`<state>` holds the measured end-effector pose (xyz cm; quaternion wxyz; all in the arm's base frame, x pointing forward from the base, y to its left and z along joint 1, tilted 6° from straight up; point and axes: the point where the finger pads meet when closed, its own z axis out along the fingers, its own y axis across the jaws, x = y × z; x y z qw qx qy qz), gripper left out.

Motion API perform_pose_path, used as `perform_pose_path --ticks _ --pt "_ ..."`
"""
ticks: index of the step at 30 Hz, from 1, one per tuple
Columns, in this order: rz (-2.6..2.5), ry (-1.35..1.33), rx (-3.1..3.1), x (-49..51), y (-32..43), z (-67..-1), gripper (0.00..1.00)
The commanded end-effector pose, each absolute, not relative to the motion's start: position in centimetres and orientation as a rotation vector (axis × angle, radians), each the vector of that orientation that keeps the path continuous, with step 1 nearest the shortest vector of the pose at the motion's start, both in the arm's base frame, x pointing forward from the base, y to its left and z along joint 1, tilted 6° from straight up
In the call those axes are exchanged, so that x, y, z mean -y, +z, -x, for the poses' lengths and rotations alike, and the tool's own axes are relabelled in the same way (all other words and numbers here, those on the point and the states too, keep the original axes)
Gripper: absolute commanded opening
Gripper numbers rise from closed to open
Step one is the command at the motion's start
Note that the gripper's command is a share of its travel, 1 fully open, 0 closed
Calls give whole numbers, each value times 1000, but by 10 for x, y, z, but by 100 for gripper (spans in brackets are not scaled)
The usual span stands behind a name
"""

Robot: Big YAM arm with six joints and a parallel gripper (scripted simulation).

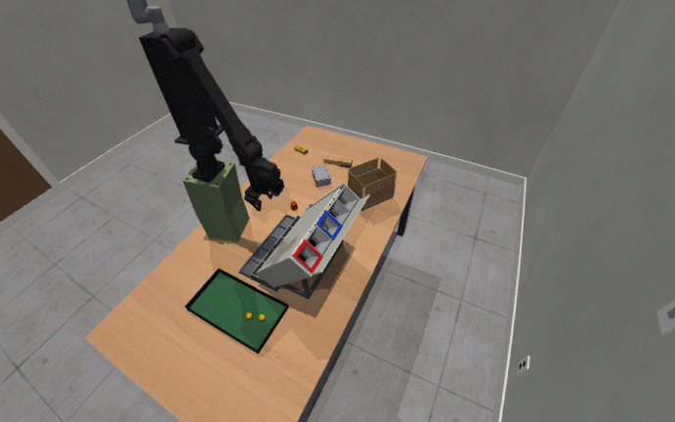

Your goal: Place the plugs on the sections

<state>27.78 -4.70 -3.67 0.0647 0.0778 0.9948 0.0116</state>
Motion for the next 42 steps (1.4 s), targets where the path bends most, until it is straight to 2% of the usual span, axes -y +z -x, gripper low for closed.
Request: perform_pose_path --ticks 1,7,22,42 --pt "-236 34 -2990 48 -34 -282 80" --pt "-236 34 -2990 48 -34 -282 80" --pt "-228 272 -2984 169 -119 -260 80" --pt "-222 340 -2981 218 -147 -255 80"
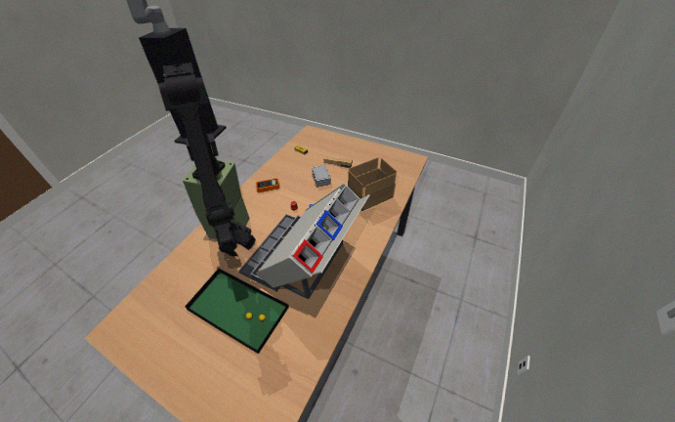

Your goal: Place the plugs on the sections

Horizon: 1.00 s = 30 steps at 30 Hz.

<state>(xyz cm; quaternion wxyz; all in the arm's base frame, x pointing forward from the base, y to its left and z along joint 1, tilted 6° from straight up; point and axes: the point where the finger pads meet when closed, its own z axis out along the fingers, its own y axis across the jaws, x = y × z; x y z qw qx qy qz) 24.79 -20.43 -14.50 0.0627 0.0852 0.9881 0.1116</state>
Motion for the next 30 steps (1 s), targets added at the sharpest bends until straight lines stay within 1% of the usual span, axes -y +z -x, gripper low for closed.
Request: perform_pose_path --ticks 1,14,30 --pt "-222 340 -2981 226 -149 -259 80" --pt "-229 332 -2980 336 -166 -313 80" --pt "-219 334 -2983 388 -178 -337 80"
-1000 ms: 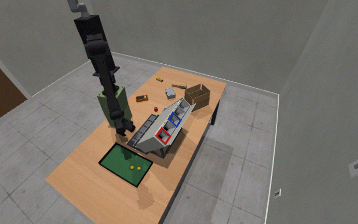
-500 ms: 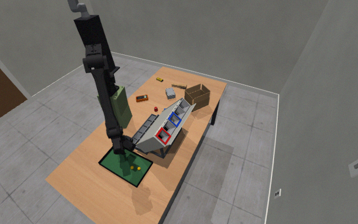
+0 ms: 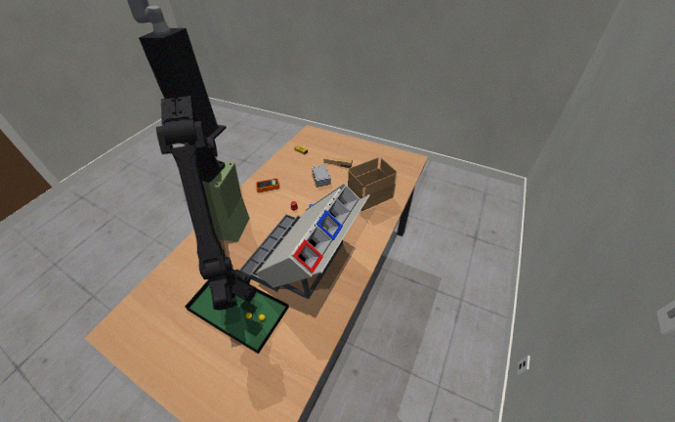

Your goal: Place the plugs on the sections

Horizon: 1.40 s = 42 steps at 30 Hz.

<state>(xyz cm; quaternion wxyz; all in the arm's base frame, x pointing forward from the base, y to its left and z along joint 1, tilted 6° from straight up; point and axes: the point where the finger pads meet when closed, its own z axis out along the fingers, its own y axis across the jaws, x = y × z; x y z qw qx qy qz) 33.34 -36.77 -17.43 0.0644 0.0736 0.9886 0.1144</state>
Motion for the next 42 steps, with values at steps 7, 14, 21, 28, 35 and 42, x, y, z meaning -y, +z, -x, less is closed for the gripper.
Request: perform_pose_path --ticks 7,14,21,28,35,42 --pt "-218 331 -2981 392 -178 -338 80" --pt "-217 327 -2977 393 -178 -338 80" --pt "-217 324 -2975 393 -178 -338 80" --pt "-214 320 -2973 393 -177 -339 80" --pt "-212 317 -2971 394 -177 -339 80" --pt "-211 316 -2971 394 -177 -339 80"
